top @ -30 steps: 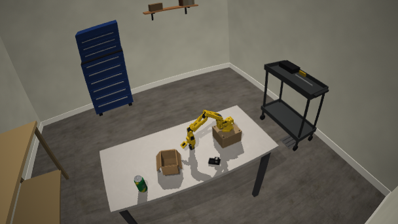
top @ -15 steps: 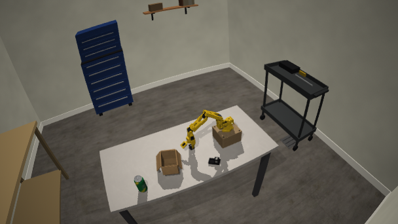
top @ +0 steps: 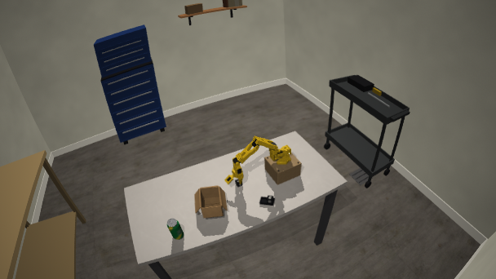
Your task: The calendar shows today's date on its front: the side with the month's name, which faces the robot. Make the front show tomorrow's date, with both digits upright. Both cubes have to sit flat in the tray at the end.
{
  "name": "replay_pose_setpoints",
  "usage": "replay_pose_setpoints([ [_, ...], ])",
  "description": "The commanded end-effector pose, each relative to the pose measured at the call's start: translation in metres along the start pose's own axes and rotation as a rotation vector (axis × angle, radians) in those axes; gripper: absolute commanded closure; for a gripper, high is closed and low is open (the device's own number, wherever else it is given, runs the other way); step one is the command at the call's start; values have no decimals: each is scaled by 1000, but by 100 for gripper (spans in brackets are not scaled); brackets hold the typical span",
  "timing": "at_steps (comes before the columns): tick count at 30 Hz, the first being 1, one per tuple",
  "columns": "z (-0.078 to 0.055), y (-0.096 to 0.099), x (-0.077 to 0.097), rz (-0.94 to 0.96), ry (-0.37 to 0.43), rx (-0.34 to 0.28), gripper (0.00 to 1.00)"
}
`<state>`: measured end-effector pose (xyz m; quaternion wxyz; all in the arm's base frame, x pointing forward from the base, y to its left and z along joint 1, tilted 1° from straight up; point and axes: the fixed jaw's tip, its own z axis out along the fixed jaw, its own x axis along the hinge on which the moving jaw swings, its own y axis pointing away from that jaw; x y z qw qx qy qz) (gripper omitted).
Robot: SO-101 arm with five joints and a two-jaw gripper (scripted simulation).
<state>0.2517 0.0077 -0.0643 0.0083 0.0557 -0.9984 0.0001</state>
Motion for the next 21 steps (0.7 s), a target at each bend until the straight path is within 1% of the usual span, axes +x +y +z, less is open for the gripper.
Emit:
replay_pose_setpoints([
  [1, -19, 2, -4, 1, -21, 1, 64],
  [2, -22, 2, -4, 1, -21, 1, 64],
  [4, -22, 2, -4, 1, -21, 1, 64],
  [9, -40, 2, -3, 1, -21, 1, 64],
  [13, -49, 2, -2, 1, -21, 1, 64],
  [16, -52, 2, -2, 1, -21, 1, 64],
  [21, -52, 2, -2, 1, -21, 1, 64],
])
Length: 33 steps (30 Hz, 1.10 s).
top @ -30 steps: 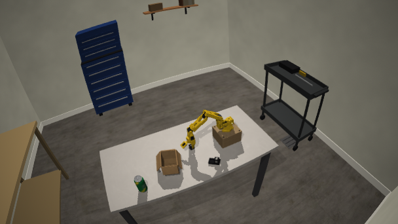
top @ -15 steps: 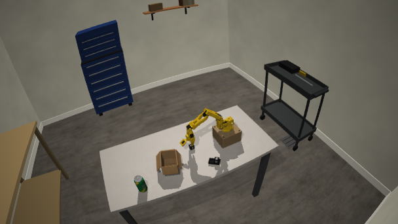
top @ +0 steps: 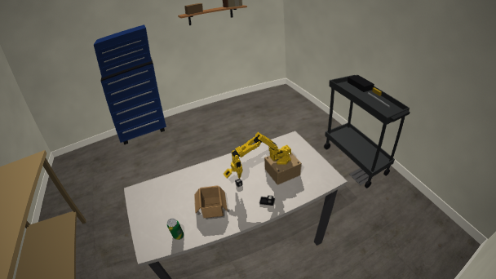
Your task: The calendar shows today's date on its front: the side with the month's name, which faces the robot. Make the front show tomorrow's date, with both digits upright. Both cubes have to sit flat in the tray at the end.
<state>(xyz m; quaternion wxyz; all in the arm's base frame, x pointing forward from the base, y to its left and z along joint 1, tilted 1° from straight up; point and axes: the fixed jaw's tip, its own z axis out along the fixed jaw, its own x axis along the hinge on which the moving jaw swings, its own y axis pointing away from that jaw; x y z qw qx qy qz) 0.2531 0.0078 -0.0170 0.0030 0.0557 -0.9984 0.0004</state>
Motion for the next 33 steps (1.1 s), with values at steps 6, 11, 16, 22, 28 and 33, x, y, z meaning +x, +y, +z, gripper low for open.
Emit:
replay_pose_setpoints([
  [6, -5, 2, -1, 1, -10, 0, 64],
  [11, -5, 2, -1, 1, -10, 0, 64],
  [16, -5, 2, -1, 1, -10, 0, 64],
  [22, -9, 2, -3, 1, -28, 2, 64],
  [28, -35, 1, -16, 1, -140, 13, 64],
  [33, -65, 0, -26, 1, -259, 25, 65],
])
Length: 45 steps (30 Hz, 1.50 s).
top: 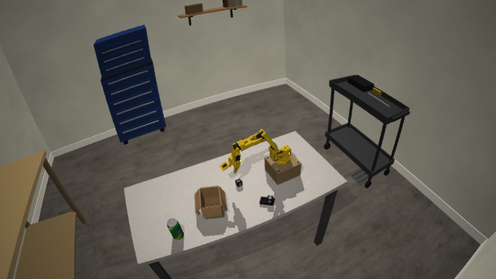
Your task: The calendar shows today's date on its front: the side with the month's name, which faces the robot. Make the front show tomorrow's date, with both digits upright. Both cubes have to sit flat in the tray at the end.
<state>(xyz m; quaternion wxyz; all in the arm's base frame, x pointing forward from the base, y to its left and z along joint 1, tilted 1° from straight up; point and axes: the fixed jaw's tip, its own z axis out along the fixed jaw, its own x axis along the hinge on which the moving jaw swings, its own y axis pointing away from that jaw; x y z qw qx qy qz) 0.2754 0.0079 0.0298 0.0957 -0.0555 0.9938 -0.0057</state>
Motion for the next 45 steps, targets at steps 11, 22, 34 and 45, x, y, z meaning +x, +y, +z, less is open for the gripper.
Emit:
replay_pose_setpoints([
  [11, -73, 0, -28, 2, -293, 27, 65],
  [22, -77, 0, -29, 0, -311, 29, 65],
  [34, -76, -1, -28, -86, -309, 43, 65],
  [45, -71, -3, -25, -317, -302, 82, 65],
])
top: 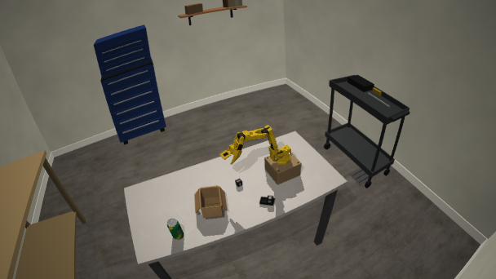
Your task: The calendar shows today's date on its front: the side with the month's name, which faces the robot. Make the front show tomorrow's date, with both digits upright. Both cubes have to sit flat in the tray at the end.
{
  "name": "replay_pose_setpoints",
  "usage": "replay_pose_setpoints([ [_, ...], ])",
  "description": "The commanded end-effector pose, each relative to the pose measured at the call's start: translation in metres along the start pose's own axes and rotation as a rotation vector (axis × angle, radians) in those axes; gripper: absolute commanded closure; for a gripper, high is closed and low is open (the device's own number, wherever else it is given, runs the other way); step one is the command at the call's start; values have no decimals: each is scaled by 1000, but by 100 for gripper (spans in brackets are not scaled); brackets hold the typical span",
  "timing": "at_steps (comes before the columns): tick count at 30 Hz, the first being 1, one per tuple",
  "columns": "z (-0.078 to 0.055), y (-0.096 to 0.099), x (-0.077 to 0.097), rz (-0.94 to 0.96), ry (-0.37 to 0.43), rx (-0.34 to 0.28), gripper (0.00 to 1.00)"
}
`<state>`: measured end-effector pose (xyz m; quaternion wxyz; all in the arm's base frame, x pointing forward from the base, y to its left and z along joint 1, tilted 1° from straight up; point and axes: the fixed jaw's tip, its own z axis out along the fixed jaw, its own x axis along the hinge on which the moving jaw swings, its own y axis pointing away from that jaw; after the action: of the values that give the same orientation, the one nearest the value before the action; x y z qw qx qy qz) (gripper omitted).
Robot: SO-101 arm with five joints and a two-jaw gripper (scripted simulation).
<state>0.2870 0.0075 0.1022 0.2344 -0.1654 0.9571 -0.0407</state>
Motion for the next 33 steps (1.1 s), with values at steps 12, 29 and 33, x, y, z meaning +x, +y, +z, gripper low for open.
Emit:
replay_pose_setpoints([
  [12, 3, -2, 7, -440, -19, 15, 65],
  [29, 11, -6, 19, -982, -9, 25, 65],
  [33, 13, -7, 21, -1093, -6, 27, 65],
])
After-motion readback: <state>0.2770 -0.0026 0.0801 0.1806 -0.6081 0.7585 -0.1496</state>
